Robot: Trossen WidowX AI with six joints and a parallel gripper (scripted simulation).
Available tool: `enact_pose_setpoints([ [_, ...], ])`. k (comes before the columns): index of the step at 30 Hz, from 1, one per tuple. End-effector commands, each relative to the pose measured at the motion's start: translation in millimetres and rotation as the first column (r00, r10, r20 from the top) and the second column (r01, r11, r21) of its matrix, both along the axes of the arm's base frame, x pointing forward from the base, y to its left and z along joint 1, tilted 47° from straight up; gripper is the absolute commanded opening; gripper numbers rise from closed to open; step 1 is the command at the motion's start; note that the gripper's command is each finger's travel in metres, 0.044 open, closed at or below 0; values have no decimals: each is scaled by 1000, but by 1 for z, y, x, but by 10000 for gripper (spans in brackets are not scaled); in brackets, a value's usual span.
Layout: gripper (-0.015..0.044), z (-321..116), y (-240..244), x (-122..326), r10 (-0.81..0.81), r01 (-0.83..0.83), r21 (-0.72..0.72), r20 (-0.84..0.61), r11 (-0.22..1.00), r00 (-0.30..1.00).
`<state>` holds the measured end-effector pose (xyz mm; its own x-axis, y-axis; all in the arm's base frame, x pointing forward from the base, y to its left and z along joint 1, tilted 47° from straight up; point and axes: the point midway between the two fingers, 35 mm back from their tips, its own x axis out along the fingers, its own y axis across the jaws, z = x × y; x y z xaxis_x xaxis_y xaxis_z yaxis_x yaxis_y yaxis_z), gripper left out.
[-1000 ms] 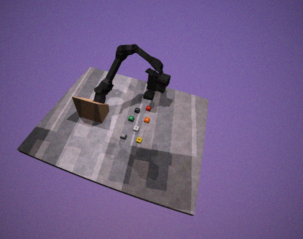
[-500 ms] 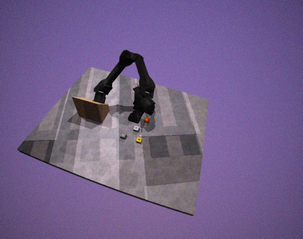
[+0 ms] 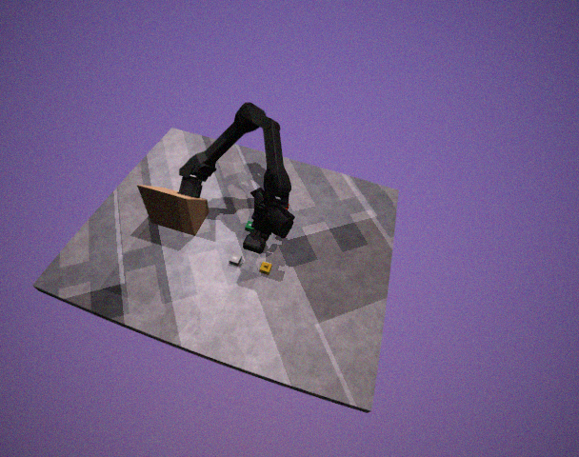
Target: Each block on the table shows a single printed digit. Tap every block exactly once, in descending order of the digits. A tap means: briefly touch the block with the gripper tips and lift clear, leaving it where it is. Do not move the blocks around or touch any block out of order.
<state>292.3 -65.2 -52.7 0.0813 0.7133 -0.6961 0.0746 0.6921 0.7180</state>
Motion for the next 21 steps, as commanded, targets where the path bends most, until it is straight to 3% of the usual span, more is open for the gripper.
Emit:
enact_pose_setpoints([
  [1,20,-7,6,0,-13,13,7,4,1000,1000],
  [21,20,-27,27,3,-13,13,8,4,1000,1000],
])
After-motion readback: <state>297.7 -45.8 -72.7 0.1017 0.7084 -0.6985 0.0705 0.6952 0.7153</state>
